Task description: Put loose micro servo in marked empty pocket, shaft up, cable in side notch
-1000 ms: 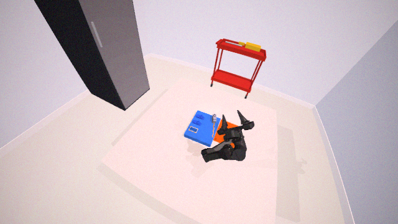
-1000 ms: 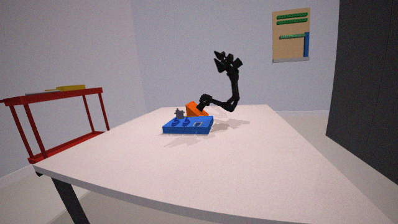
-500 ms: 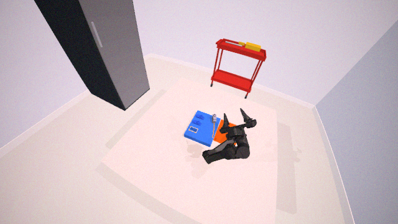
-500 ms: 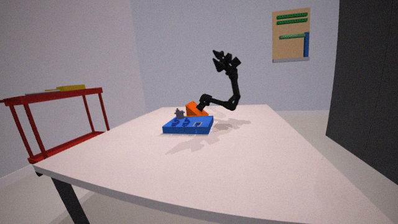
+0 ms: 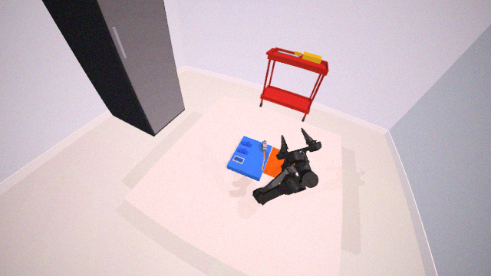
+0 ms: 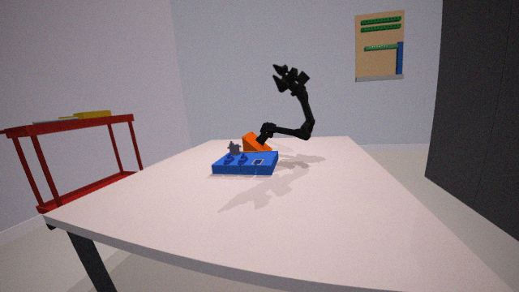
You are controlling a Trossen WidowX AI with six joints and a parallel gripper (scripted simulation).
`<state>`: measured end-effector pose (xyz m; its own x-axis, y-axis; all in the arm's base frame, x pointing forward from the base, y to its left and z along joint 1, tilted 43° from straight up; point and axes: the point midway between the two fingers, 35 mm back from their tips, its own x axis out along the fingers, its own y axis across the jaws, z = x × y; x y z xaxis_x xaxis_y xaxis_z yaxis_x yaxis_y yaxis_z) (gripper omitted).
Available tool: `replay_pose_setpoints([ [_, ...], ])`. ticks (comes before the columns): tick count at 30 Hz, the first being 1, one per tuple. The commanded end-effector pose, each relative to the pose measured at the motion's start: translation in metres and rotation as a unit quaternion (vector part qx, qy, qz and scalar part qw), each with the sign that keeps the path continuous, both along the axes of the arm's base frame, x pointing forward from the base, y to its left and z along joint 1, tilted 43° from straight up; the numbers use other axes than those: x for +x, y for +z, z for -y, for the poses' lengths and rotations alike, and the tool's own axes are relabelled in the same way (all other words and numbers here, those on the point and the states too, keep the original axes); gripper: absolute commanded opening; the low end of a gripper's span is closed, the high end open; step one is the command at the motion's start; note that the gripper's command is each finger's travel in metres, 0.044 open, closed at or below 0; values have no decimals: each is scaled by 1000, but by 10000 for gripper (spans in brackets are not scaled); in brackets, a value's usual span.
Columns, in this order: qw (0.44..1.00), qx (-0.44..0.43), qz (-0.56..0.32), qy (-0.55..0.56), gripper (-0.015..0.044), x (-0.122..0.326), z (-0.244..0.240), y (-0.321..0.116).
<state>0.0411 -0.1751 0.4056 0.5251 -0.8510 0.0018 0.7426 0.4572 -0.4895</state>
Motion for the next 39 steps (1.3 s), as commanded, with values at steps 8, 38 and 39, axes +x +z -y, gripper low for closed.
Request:
replay_pose_setpoints([
  [8,999,22,-30,17,440,-8,30,-19],
  [38,975,107,-158,115,440,13,98,-106],
  [39,973,112,-163,121,440,15,100,-111],
])
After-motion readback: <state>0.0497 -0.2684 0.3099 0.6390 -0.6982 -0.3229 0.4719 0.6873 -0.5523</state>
